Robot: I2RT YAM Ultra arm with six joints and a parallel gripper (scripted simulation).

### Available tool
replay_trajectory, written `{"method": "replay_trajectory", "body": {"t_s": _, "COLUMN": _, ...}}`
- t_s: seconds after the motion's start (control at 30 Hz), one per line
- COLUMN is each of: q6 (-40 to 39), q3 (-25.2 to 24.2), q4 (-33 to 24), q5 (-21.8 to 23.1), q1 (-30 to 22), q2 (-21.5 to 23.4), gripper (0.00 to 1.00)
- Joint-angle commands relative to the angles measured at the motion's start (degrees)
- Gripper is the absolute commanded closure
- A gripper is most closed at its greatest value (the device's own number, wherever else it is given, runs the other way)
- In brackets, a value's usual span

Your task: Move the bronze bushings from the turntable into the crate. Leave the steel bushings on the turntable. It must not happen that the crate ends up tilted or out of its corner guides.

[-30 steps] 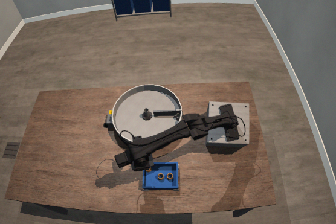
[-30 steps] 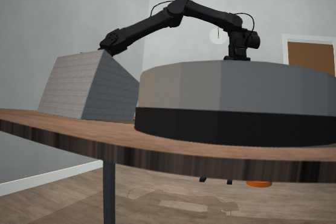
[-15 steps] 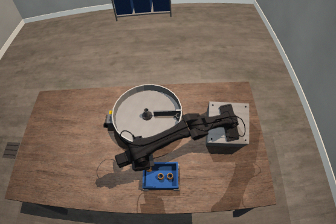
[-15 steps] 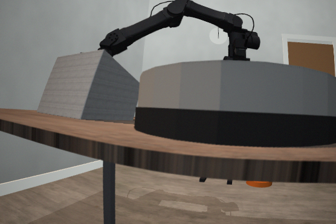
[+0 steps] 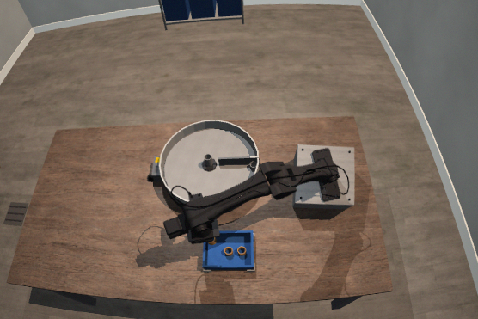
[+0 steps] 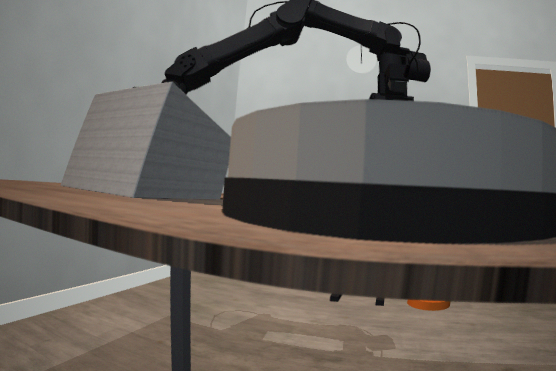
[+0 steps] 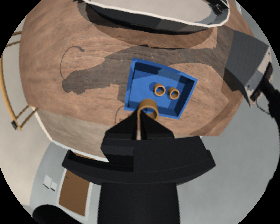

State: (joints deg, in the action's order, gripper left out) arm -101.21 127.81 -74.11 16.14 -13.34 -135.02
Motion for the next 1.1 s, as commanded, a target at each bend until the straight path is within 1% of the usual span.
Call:
{"method": "replay_trajectory", "body": {"t_s": 0.0, "q6": -0.44, "q3": 0.20, "q4": -0.60, "q5": -0.71, "q1": -0.13, "q2": 1.69, "gripper": 1.00}}
{"method": "replay_trajectory", "body": {"t_s": 0.4, "q6": -0.45, "q3": 0.27, "q4": -0.62, "q5": -0.71, "q1": -0.13, "q2": 1.66, "gripper": 1.00}}
{"method": "replay_trajectory", "body": {"t_s": 0.47, "q6": -0.56, "q3": 1.47, "q4": -0.77, "q5": -0.70, "q1": -0.27, "q2": 1.13, "gripper": 1.00}}
{"method": "replay_trajectory", "body": {"t_s": 0.57, "q6": -0.69, "q3": 1.89, "q4": -0.93, "q5": -0.73, "q1": -0.49, "q2": -0.46, "gripper": 1.00}}
{"method": "replay_trajectory", "body": {"t_s": 1.07, "q6": -0.57, "q3": 2.09, "q4": -1.02, "q5": -0.73, "q1": 0.10, "q2": -0.55, "gripper": 1.00}}
